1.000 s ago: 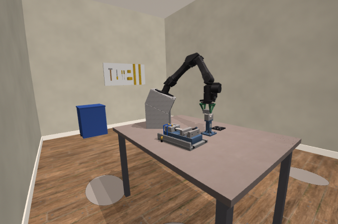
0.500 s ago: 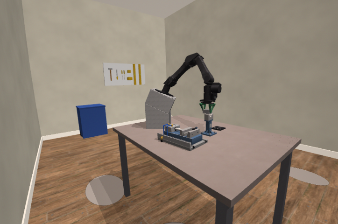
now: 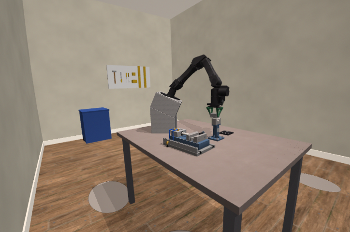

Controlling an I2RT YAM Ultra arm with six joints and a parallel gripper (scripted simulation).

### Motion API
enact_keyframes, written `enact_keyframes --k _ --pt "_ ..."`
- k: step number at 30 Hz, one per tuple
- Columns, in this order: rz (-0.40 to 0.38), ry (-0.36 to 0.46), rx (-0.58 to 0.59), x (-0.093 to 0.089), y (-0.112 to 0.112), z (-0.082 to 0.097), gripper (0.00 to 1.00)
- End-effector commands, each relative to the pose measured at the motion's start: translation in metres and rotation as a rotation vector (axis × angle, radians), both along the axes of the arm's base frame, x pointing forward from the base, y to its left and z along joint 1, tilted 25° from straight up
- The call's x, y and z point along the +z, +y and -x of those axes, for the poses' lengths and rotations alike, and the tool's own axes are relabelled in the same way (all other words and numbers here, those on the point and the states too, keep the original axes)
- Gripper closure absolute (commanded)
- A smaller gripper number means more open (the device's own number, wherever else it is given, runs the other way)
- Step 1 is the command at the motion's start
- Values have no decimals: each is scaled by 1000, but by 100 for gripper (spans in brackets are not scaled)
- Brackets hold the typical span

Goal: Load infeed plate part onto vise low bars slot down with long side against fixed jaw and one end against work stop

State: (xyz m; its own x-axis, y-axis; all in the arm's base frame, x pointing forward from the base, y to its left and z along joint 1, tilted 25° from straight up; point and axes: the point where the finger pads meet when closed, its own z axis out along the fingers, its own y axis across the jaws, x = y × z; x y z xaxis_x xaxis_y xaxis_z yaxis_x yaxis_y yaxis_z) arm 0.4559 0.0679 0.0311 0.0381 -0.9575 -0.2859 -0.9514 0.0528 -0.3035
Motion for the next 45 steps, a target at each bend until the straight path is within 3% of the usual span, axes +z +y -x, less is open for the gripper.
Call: enact_keyframes --k 1,45 --pt "-6 -50 -8 27 -3 -8 100" --pt "-6 -52 -6 75 -20 11 100"
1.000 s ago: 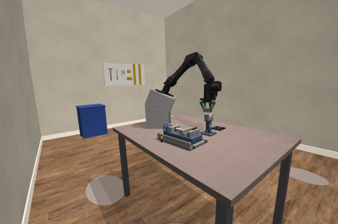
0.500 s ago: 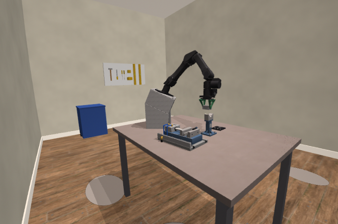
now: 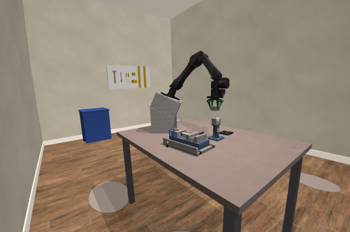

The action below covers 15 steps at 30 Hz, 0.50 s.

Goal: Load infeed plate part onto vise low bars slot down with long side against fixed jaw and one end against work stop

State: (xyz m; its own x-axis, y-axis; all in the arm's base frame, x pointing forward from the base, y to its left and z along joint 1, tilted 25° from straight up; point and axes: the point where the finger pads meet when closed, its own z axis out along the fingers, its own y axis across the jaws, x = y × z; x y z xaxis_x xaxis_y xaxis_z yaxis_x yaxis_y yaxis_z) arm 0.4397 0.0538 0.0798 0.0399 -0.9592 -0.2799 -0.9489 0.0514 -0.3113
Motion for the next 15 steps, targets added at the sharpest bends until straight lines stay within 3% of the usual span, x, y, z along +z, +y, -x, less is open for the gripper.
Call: enact_keyframes --k 1,15 --pt "-11 -45 -6 27 -6 -5 100" --pt "-12 -44 -8 29 -7 -4 100"
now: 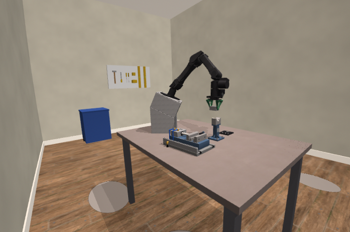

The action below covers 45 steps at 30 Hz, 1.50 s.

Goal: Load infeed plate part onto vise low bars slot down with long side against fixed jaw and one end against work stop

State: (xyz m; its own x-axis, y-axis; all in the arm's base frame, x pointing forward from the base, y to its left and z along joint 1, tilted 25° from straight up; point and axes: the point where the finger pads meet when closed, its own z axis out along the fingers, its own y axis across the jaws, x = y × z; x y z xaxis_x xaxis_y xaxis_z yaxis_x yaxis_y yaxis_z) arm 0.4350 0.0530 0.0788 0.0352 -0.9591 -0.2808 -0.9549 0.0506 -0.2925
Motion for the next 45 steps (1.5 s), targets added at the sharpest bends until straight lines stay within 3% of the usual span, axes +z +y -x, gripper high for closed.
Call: enact_keyframes --k 1,10,13,22,36,45 --pt "-12 -64 -10 30 -6 -9 100" --pt "-21 -54 -38 29 -9 -11 100" --pt "-28 -11 -59 14 -12 -12 100" --pt "-52 16 -139 11 -26 -19 100" --pt "-128 95 -383 3 -69 -38 100" --pt "-207 173 -630 -7 -115 -51 100"
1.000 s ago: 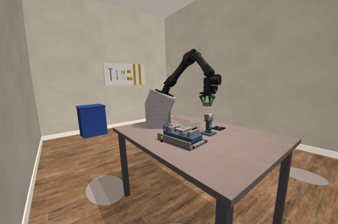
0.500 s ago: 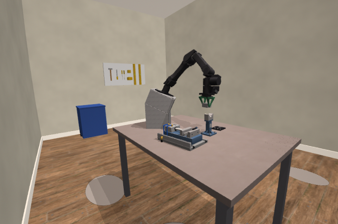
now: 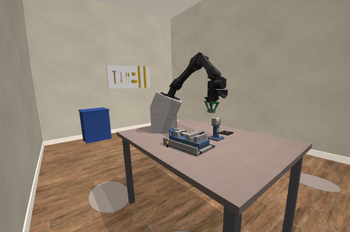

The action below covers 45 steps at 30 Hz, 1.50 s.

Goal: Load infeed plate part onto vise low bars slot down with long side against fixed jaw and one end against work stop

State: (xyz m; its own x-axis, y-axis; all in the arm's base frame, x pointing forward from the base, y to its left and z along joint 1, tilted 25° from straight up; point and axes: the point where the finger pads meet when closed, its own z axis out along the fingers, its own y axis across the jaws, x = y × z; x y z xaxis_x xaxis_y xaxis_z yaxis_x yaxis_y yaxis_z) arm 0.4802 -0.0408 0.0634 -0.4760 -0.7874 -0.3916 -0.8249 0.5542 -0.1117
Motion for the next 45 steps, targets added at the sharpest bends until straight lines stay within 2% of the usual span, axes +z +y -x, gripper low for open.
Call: enact_keyframes --k 1,6,8,13,23,25,36,45 --pt "-56 35 -146 7 -27 -7 100" --pt "-105 79 -292 0 -55 -11 100" --pt "-105 79 -292 0 -55 -11 100" --pt "-155 120 -434 -8 -83 -12 100" --pt "-243 190 -678 -23 -132 -10 100" --pt "-243 190 -678 -23 -132 -10 100" --pt "-306 237 -848 -34 -165 -4 100" --pt "-324 243 -894 -33 -174 -2 100"
